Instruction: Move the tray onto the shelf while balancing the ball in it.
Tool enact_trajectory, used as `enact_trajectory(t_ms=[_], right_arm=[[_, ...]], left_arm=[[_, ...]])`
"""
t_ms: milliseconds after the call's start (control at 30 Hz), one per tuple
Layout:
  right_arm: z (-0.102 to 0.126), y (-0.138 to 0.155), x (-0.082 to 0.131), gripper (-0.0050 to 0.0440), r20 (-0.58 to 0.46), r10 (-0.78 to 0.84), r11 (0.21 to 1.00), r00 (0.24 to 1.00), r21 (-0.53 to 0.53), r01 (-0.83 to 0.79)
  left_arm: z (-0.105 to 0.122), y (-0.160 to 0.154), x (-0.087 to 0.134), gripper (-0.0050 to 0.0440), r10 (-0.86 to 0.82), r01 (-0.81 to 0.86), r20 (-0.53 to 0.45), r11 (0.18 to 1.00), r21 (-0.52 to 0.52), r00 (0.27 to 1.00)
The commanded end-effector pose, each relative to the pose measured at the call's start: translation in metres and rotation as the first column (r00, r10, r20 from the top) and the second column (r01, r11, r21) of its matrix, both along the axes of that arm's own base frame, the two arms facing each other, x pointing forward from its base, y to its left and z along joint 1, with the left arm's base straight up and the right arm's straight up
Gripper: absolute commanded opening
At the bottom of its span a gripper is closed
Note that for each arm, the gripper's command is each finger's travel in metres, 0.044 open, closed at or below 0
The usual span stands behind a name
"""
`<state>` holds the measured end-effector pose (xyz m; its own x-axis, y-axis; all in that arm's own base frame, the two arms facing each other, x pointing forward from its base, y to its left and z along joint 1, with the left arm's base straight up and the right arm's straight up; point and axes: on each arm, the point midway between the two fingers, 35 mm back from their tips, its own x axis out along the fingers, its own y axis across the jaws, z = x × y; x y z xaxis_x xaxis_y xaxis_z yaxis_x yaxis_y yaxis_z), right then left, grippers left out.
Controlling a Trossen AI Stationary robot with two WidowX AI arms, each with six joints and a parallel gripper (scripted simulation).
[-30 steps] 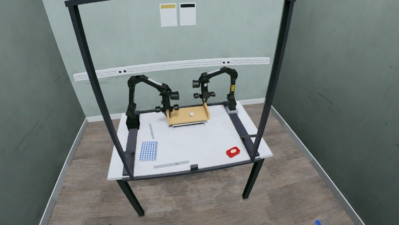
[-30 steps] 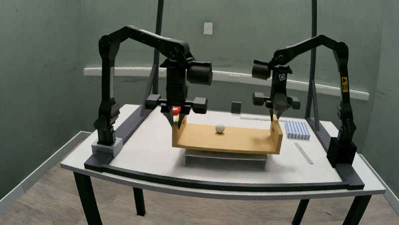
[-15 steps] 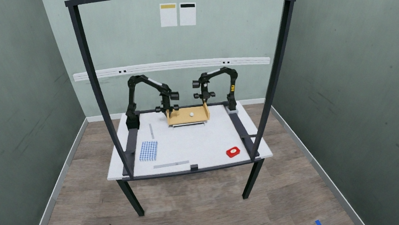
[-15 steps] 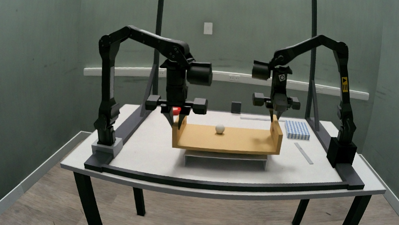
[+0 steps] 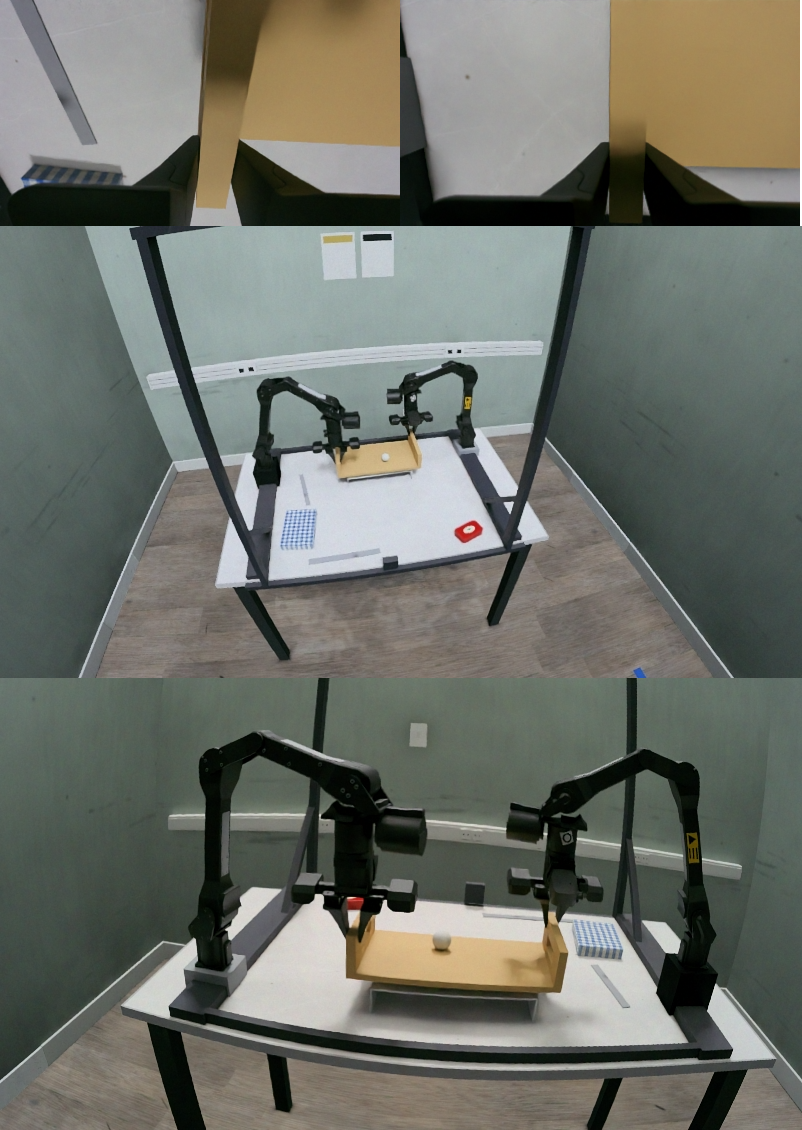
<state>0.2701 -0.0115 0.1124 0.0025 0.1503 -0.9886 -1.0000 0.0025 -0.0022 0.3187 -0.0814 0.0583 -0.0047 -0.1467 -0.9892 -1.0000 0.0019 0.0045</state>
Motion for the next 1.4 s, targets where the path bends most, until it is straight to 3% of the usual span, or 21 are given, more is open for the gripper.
enact_trajectory(t_ms=[0, 433, 533, 1000, 1067, 1100, 1367], right_arm=[[0.005, 0.003, 0.005, 0.0073, 0.035, 0.013, 1.0, 0.999, 0.006, -0.013], [0.001, 0.002, 0.009, 0.0073, 0.042, 0.011, 1.0, 0.999, 0.003, -0.011], [-0.002, 0.003, 0.004, 0.0073, 0.044, 0.011, 1.0, 0.999, 0.002, -0.011], [-0.002, 0.002, 0.008, 0.0073, 0.064, 0.007, 1.0, 0.998, -0.002, -0.007], [-0.006, 0.002, 0.007, 0.0073, 0.053, 0.004, 1.0, 0.999, -0.004, -0.004], [-0.002, 0.002, 0.007, 0.0178, 0.061, 0.007, 1.0, 0.998, -0.001, -0.007], [-0.006, 0.002, 0.005, 0.0178, 0.042, 0.005, 1.0, 0.999, 0.0, -0.005]], left_arm=[[0.003, 0.003, 0.005, 0.0074, 0.012, -0.012, 0.031, 1.0, 0.0, 0.999], [0.005, 0.001, 0.008, 0.0074, 0.013, -0.013, 0.054, 1.0, -0.01, 0.998], [-0.007, 0.002, 0.005, 0.0074, 0.013, -0.013, 0.024, 1.0, -0.003, 1.0], [0.001, 0.001, 0.013, 0.0074, 0.013, -0.013, 0.067, 1.0, -0.006, 0.998], [-0.011, 0.002, 0.006, 0.0074, 0.013, -0.013, 0.033, 1.0, 0.002, 0.999], [0.001, 0.0, 0.013, 0.0178, 0.013, -0.013, 0.066, 1.0, -0.01, 0.998], [-0.001, 0.0, 0.011, 0.0178, 0.01, -0.009, 0.055, 1.0, -0.008, 0.998]])
